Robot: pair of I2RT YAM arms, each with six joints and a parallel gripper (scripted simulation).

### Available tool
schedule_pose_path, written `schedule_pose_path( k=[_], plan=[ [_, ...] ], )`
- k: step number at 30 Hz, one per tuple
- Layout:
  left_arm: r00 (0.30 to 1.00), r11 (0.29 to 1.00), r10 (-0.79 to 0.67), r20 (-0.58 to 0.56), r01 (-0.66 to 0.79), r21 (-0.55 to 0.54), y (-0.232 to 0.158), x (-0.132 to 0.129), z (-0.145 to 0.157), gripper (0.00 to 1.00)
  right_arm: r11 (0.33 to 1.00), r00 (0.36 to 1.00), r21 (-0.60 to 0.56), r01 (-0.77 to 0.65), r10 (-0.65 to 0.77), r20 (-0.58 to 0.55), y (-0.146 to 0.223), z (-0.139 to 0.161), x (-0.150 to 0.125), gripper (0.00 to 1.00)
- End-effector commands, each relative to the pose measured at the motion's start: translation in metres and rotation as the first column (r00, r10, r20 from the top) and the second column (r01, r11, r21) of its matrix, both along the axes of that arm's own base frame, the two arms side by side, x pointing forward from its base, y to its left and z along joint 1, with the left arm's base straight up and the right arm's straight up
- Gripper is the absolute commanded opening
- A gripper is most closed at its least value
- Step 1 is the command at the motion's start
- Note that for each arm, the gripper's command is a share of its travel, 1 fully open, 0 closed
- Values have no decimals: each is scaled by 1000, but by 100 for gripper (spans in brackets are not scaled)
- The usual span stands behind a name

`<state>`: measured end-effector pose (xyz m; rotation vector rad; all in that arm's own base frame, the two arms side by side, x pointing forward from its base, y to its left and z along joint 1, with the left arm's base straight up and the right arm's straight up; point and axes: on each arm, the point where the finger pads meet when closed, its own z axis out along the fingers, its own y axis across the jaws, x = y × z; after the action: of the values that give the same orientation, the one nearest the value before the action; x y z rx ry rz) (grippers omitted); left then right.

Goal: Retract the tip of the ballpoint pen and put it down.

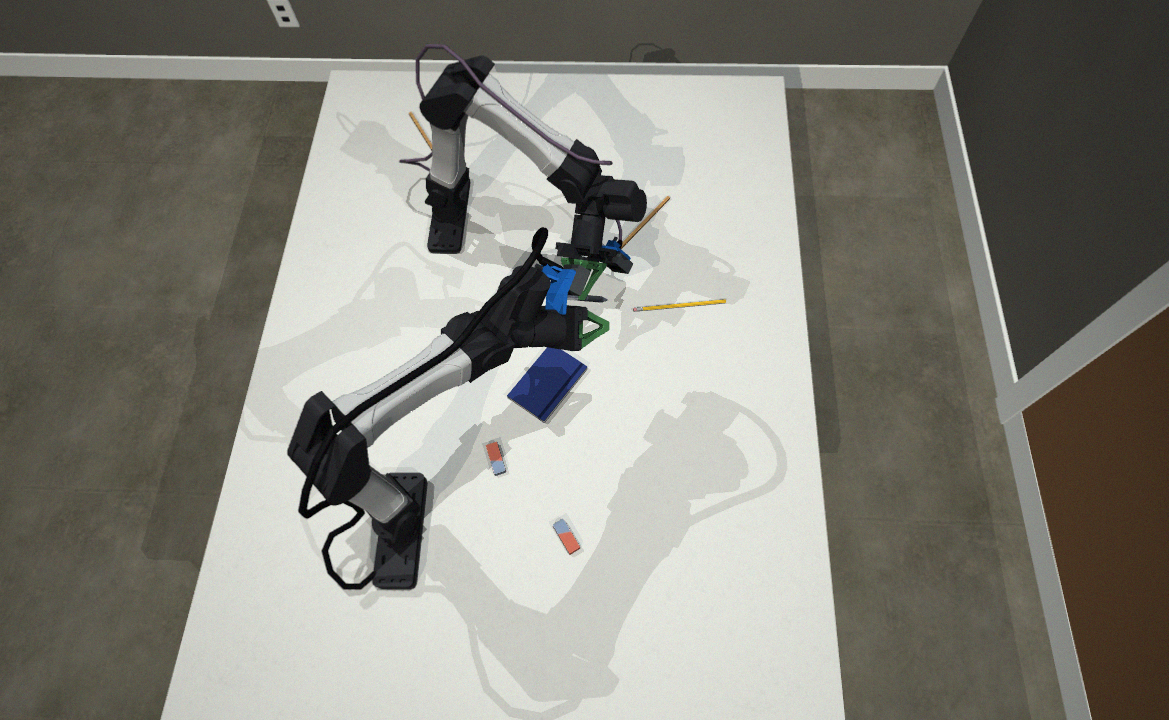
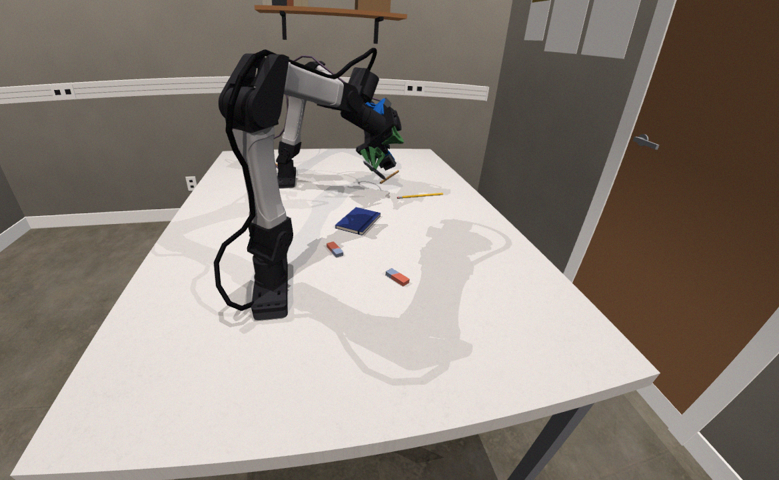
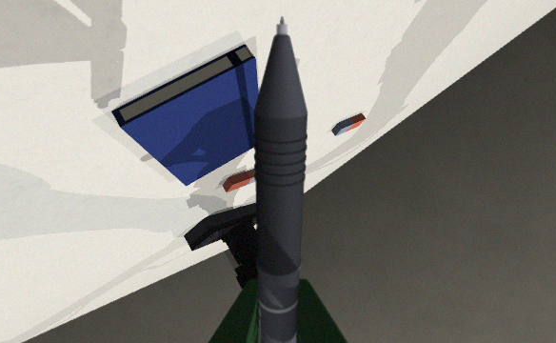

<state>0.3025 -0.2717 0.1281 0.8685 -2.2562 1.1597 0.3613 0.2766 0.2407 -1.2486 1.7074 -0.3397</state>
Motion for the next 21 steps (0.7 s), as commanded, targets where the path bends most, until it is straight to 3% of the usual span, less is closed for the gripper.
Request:
schedule_pose_path(
  k=[1, 10, 21],
  plan=[
    [1000, 1000, -20, -13, 20, -13, -4, -4, -3, 12, 990, 999, -130, -51, 51, 0, 16, -8, -9, 1],
    [1000, 1000, -20, -13, 20, -13, -4, -4, -3, 12, 943, 985, -284, -170, 173, -15, 51, -30, -36, 1],
    [1000, 1000, -20, -13, 20, -13, -4, -4, -3, 12, 770, 926, -535, -346, 374, -61, 99, -67, -91, 1]
  ],
)
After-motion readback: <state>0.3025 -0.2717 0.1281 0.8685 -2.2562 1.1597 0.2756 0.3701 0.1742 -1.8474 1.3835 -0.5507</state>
